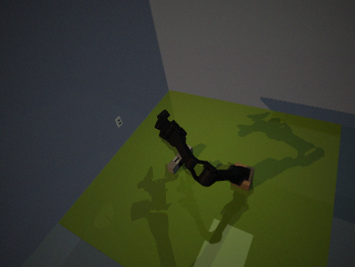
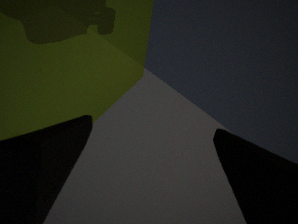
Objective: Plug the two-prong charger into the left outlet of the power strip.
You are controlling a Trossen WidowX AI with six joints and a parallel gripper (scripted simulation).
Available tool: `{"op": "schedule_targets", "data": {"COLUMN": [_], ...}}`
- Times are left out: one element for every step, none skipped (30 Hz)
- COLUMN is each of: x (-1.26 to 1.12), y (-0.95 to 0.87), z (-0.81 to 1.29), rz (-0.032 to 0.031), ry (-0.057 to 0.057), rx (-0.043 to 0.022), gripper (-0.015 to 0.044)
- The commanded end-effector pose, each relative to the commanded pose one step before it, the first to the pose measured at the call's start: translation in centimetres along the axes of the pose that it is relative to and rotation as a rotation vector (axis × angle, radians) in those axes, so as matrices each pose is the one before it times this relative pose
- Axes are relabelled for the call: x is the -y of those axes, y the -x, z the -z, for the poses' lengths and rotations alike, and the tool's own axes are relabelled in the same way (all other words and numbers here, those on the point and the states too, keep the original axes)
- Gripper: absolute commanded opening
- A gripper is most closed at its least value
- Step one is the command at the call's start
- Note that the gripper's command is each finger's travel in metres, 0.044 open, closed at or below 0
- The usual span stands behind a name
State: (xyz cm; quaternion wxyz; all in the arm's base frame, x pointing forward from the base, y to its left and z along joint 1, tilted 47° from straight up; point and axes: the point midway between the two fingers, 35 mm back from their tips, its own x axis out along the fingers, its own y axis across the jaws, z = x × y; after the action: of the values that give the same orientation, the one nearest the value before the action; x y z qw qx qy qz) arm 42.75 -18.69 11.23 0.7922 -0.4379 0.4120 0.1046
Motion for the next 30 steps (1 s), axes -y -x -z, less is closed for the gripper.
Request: {"op": "schedule_targets", "data": {"x": [-3.808,-0.867,-0.85,-0.832,-0.814,-0.795,-0.776,-0.756,-0.736,-0.715,-0.694,-0.673,-0.691,-0.67,-0.648,-0.626,-0.604,-0.582,-0.559,-0.537,-0.514,-0.492,-0.447,-0.425,-0.404,-0.383,-0.362,-0.341,-0.321,-0.301], "y": [-1.058,-0.249,-0.25,-0.251,-0.251,-0.252,-0.252,-0.252,-0.252,-0.251,-0.251,-0.25,-0.22,-0.22,-0.22,-0.22,-0.22,-0.219,-0.218,-0.217,-0.216,-0.214,-0.221,-0.219,-0.216,-0.213,-0.21,-0.207,-0.203,-0.2], "z": [0.913,0.315,0.335,0.355,0.373,0.39,0.407,0.423,0.438,0.452,0.466,0.478,0.529,0.541,0.551,0.561,0.57,0.578,0.585,0.591,0.597,0.601,0.585,0.587,0.588,0.589,0.588,0.587,0.585,0.583], "rz": [-0.14622,-0.03616,-0.03603,-0.03589,-0.03572,-0.03554,-0.03533,-0.0351,-0.03485,-0.03459,-0.03431,-0.03401,-0.03364,-0.03335,-0.03301,-0.03266,-0.0323,-0.03192,-0.03154,-0.03115,-0.03075,-0.03034,-0.0299,-0.02949,-0.02906,-0.02863,-0.02819,-0.02775,-0.0273,-0.02685], "ry": [-0.1187,-0.033,-0.0336,-0.0341,-0.0347,-0.0353,-0.0358,-0.0363,-0.0369,-0.0374,-0.0379,-0.0385,-0.039,-0.0395,-0.04,-0.0405,-0.041,-0.0415,-0.0419,-0.0424,-0.0428,-0.0433,-0.0437,-0.0442,-0.0446,-0.045,-0.0454,-0.0458,-0.0462,-0.0465], "rx": [0.00144,-0.00114,-0.0019,-0.00264,-0.00338,-0.0041,-0.00481,-0.00551,-0.00619,-0.00685,-0.00751,-0.00815,-0.00902,-0.00962,-0.01019,-0.01074,-0.01128,-0.0118,-0.0123,-0.01279,-0.01327,-0.01373,-0.01417,-0.0146,-0.01501,-0.01541,-0.01579,-0.01615,-0.0165,-0.01684], "gripper": [0.044,0.044,0.044,0.044,0.044,0.044,0.044,0.044,0.044,0.044,0.044,0.044,0.044,0.044,0.044,0.044,0.044,0.044,0.044,0.044,0.044,0.044,0.044,0.044,0.044,0.044,0.044,0.044,0.044,0.044]}}
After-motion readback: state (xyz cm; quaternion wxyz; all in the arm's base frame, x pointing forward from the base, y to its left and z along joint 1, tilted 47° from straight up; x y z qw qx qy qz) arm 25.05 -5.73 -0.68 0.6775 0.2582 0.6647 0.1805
